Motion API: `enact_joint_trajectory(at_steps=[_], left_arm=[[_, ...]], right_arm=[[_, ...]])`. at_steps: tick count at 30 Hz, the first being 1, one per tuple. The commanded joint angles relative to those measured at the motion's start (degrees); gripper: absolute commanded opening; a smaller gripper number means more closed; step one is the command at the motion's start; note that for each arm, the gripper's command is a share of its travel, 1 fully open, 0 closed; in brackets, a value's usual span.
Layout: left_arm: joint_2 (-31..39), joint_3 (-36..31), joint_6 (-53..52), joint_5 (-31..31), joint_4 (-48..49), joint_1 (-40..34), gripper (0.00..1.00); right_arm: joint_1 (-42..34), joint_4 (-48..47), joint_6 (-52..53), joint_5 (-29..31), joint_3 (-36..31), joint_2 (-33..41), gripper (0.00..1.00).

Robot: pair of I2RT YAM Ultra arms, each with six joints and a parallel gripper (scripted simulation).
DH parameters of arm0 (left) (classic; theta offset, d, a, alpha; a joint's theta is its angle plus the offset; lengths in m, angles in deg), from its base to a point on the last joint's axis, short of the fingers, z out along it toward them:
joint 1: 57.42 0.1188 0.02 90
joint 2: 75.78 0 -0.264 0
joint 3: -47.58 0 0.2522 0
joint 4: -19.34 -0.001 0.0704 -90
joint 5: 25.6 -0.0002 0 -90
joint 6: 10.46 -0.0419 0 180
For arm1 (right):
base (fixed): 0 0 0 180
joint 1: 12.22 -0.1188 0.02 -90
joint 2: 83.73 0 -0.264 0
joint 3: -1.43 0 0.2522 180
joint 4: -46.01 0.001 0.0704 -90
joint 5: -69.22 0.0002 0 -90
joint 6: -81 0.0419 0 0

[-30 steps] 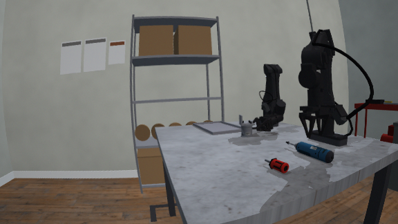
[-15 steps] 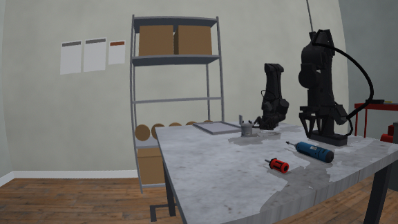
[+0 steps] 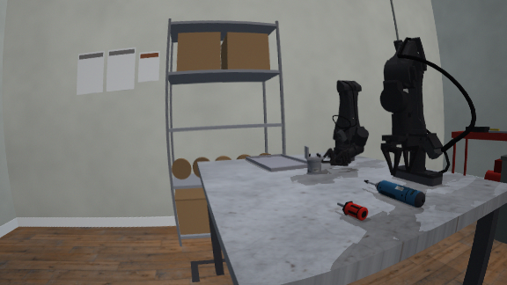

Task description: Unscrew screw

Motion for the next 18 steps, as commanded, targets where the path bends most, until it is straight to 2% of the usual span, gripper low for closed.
enact_joint_trajectory(at_steps=[1,6,18], left_arm=[[0.2,0.4,-0.1,0.0,-0.3,0.0,0.65],[0.2,0.4,-0.1,0.0,-0.3,0.0,0.65],[0.2,0.4,-0.1,0.0,-0.3,0.0,0.65]], right_arm=[[0.3,1.4,0.5,1.2,0.4,1.0,0.86],[0.3,1.4,0.5,1.2,0.4,1.0,0.86],[0.3,8.2,-0.6,1.2,0.8,9.8,0.86]])
